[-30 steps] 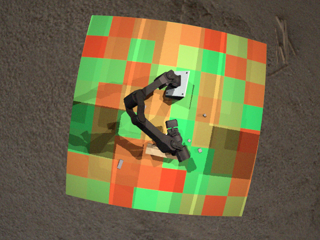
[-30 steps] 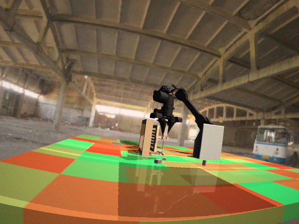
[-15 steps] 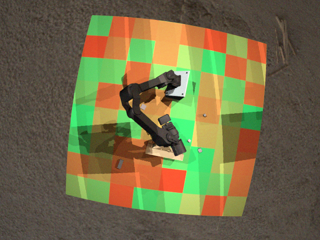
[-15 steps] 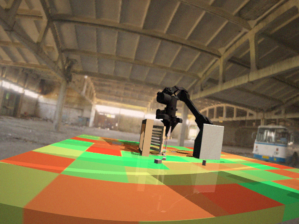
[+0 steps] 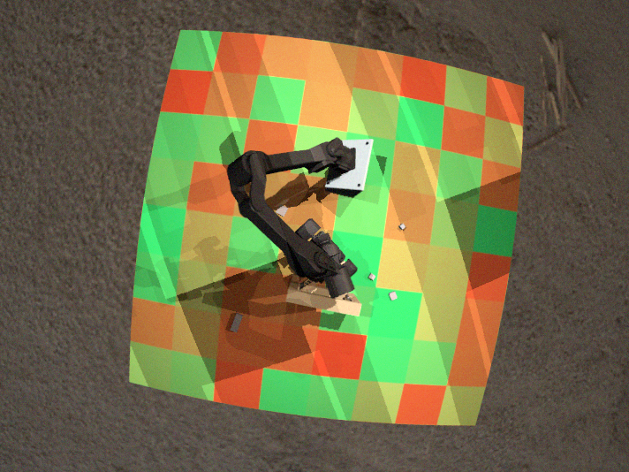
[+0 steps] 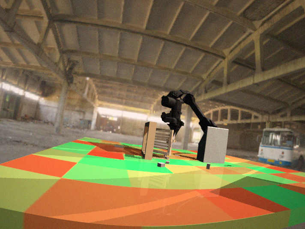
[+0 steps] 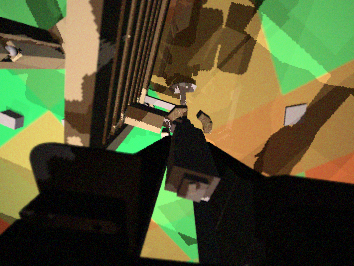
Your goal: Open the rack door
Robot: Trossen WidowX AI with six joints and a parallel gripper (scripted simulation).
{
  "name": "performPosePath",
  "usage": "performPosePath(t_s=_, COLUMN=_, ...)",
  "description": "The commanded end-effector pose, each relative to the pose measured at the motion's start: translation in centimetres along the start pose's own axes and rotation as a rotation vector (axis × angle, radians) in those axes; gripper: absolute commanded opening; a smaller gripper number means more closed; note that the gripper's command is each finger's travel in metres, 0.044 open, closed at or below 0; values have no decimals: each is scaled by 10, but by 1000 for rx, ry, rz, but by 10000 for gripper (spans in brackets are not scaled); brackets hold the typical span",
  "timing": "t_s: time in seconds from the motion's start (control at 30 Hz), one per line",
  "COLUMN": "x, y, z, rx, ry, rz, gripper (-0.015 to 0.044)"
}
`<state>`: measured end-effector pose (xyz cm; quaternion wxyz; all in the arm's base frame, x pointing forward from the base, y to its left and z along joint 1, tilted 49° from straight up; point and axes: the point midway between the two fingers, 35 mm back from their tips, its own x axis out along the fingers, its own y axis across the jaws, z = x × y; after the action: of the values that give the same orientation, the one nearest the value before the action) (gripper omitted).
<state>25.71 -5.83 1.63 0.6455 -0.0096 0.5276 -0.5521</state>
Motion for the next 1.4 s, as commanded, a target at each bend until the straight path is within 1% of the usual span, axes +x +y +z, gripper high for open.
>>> performPosePath(t_s=0.0, x=0, y=-10, z=3, rx=-91, ry=-7, rz=-1, gripper=15)
performPosePath(t_s=0.57, x=0, y=-41, z=17, rx=-353, ry=-7, rz=-4, gripper=15)
performPosePath(t_s=1.37, x=0, y=-76, z=48, rx=-711, ry=-7, rz=-7, gripper=15)
